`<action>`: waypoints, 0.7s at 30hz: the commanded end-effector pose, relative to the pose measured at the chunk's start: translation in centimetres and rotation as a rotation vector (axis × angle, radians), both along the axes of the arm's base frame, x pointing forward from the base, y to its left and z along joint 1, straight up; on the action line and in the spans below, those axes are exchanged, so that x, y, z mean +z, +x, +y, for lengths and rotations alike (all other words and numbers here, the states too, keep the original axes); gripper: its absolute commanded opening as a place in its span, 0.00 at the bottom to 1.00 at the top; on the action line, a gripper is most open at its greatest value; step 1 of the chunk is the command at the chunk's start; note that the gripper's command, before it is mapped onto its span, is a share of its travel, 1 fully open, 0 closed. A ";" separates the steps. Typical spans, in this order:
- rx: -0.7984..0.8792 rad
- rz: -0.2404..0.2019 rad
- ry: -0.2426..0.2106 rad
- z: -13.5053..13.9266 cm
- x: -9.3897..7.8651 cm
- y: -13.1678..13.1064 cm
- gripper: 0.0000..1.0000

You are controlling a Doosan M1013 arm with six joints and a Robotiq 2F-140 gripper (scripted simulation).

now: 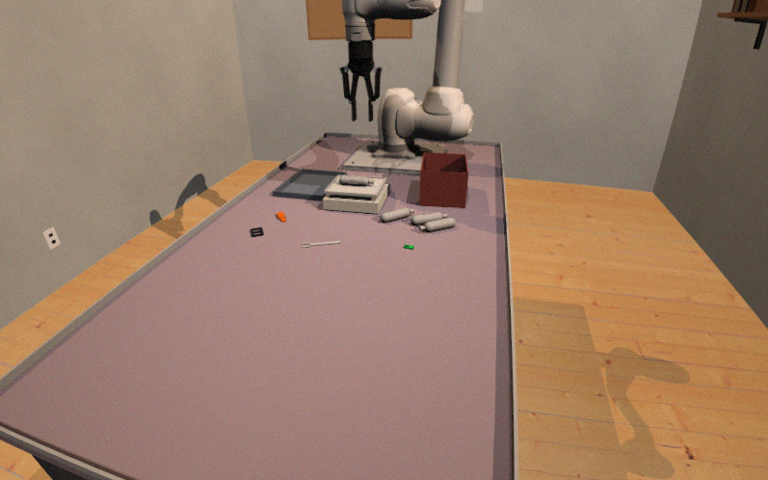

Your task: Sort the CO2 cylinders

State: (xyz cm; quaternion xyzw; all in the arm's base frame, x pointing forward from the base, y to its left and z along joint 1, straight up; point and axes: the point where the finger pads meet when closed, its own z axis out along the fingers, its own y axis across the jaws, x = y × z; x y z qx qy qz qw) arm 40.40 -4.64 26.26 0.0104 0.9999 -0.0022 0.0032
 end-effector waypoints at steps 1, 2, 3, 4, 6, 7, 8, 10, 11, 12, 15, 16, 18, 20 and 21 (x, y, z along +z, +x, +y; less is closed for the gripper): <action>0.000 -0.001 0.000 0.0 0.0 0.0 0.39; 0.000 -0.001 0.000 0.0 0.0 0.0 0.39; 0.000 -0.001 0.000 0.0 0.0 0.0 0.39; 0.000 -0.001 0.000 0.0 0.0 0.0 0.39; 0.000 -0.001 0.000 0.0 0.0 0.0 0.39; 0.000 -0.001 0.000 0.0 0.0 0.0 0.39; 0.000 -0.001 0.000 0.0 0.0 0.0 0.39; 0.001 -0.001 0.000 0.0 0.0 0.0 0.39; 0.005 -0.001 0.000 0.0 0.0 0.1 0.39; 0.016 -0.001 0.000 0.0 0.0 0.1 0.39; 0.037 -0.001 0.000 0.0 -0.1 0.3 0.39; 0.067 0.000 0.000 0.0 -0.2 0.5 0.39; 0.163 0.000 -0.001 -0.1 -0.6 1.1 0.39; 0.303 0.001 -0.002 -0.1 -1.3 2.0 0.39; 0.388 0.001 -0.002 -0.1 -1.6 2.6 0.39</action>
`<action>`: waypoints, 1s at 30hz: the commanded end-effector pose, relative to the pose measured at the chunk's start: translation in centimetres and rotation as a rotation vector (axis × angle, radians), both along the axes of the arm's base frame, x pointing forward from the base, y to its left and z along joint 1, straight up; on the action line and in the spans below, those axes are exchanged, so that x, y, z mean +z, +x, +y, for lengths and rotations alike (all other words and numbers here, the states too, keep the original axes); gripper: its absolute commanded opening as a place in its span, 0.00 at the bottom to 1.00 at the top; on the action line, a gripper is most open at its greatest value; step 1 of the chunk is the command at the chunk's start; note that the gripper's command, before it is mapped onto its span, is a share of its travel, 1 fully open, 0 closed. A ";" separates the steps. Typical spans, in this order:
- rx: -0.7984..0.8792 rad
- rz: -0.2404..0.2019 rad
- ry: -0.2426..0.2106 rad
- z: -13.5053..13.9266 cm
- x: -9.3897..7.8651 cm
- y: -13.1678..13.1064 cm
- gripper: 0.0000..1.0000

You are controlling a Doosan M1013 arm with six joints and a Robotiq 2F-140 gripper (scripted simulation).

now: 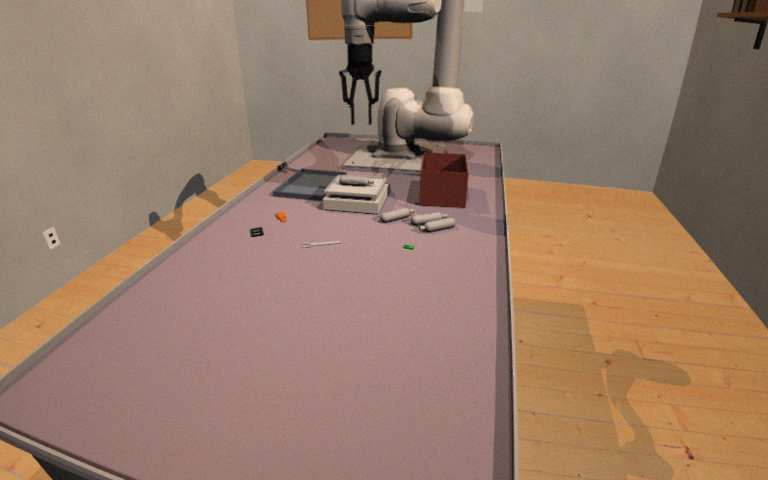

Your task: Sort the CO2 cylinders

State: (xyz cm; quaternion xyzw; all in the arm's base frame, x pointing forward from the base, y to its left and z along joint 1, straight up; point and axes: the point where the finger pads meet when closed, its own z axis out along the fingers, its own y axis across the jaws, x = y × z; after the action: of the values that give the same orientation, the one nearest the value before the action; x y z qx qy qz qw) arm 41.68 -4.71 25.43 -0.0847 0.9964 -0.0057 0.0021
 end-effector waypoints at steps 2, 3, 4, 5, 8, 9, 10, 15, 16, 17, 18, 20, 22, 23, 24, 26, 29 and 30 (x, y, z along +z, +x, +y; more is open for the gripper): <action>0.333 0.001 0.003 -0.1 -1.7 2.5 0.39; 0.392 0.002 0.001 -0.2 -2.2 3.2 0.39; 0.452 0.003 -0.002 -0.2 -2.7 3.9 0.39; 0.513 0.004 -0.004 -0.2 -3.2 4.5 0.39; 0.694 0.008 -0.012 -0.2 -4.7 6.4 0.39; 0.694 0.008 -0.012 -0.2 -4.7 6.4 0.39; 0.694 0.008 -0.012 -0.2 -4.7 6.4 0.39; 1.076 0.015 -0.019 -0.2 -6.5 8.3 0.39; 1.135 0.015 -0.019 -0.2 -6.6 8.5 0.39; 1.194 0.015 -0.017 -0.2 -6.7 8.6 0.39; 1.253 0.015 -0.015 -0.2 -6.8 8.7 0.39; 1.369 0.010 -0.005 -0.2 -6.8 8.7 0.39; 1.384 0.009 -0.003 -0.2 -6.9 8.7 0.39; 1.384 0.009 -0.003 -0.2 -6.9 8.7 0.39; 1.384 0.009 -0.003 -0.2 -6.9 8.7 0.39; 1.384 0.009 -0.003 -0.2 -7.0 8.7 0.39; 1.384 0.009 -0.003 -0.2 -7.2 8.7 0.39; 1.384 0.009 -0.003 -0.2 -7.3 8.7 0.39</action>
State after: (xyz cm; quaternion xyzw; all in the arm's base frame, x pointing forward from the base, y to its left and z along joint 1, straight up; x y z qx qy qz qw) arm 50.38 -4.91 18.29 -0.7009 0.7133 -0.0039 0.0006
